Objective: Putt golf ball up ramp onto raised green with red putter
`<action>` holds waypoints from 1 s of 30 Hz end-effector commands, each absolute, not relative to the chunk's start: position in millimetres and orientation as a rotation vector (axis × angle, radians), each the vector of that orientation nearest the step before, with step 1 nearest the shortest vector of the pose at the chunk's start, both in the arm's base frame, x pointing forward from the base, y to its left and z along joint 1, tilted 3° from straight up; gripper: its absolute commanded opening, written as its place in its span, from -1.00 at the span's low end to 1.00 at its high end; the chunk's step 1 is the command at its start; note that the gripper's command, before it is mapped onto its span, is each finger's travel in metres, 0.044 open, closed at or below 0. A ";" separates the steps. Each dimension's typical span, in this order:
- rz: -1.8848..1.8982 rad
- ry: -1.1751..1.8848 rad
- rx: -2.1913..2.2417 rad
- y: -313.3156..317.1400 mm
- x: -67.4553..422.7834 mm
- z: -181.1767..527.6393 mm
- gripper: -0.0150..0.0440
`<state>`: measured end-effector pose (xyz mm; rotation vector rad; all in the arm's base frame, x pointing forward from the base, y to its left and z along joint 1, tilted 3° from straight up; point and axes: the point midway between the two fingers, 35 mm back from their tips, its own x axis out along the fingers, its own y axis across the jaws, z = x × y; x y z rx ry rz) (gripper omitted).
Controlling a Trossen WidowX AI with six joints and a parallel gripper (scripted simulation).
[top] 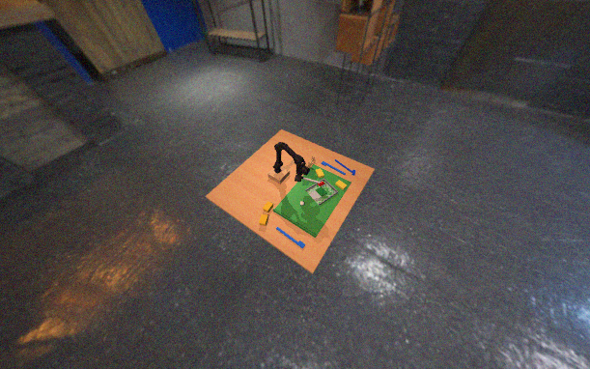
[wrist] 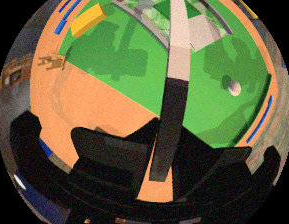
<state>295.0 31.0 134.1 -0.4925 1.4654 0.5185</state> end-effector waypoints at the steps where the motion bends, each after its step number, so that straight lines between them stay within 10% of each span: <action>1: 0.457 1.474 -0.420 15.4 293.1 133.6 -0.49; 30: -0.079 1.535 0.147 -112.2 248.1 119.0 -0.49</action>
